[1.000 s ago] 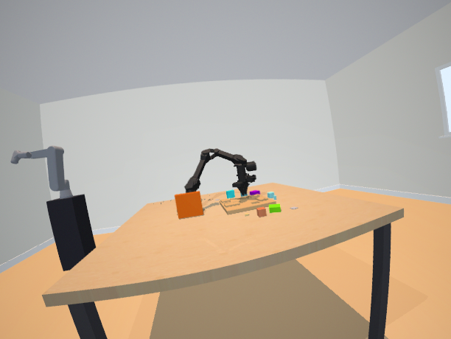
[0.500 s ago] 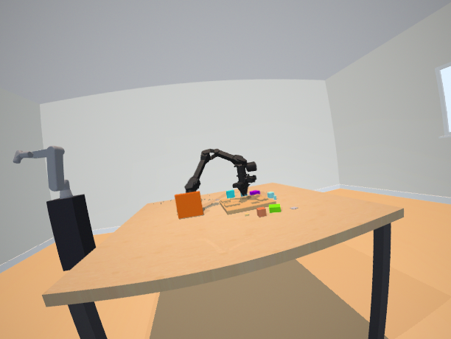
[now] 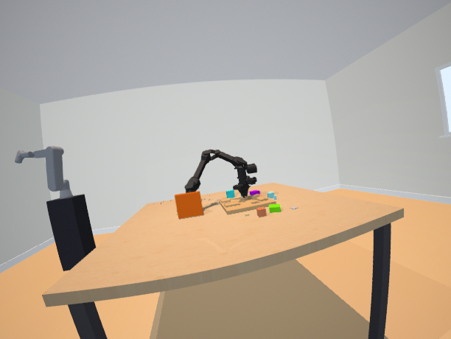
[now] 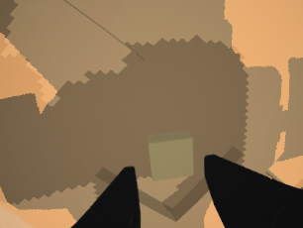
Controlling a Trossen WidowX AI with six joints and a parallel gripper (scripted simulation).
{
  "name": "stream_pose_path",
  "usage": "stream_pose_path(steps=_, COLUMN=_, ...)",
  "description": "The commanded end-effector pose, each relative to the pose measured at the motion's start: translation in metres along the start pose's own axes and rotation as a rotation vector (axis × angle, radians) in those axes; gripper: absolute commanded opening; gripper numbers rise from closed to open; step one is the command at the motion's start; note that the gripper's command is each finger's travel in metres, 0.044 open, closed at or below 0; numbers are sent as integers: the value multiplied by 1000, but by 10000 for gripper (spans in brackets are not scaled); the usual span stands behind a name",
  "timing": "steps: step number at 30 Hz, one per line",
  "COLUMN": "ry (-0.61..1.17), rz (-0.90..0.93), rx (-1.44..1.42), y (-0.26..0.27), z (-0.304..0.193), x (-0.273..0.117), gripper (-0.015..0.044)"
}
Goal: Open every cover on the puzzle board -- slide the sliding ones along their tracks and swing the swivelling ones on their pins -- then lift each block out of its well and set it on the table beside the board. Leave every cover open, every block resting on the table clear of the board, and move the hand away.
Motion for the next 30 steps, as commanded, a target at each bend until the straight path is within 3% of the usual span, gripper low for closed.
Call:
stream_pose_path(steps=1, ry=11, rz=-5, rx=8, y=-2, z=-1, x=7, gripper=144)
stream_pose_path(steps=30, ry=4, rz=-2, rx=1, y=-1, z=-1, x=15, gripper=137)
Point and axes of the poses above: the point midway between the two fingers, 35 mm back from their tips, its own x axis out along the fingers, its own y axis across the jaws, z = x × y, the point moved 7 cm from there along -x, back along the fingers, and after that the axes turned 5 degrees about x, right-handed, at the moved point
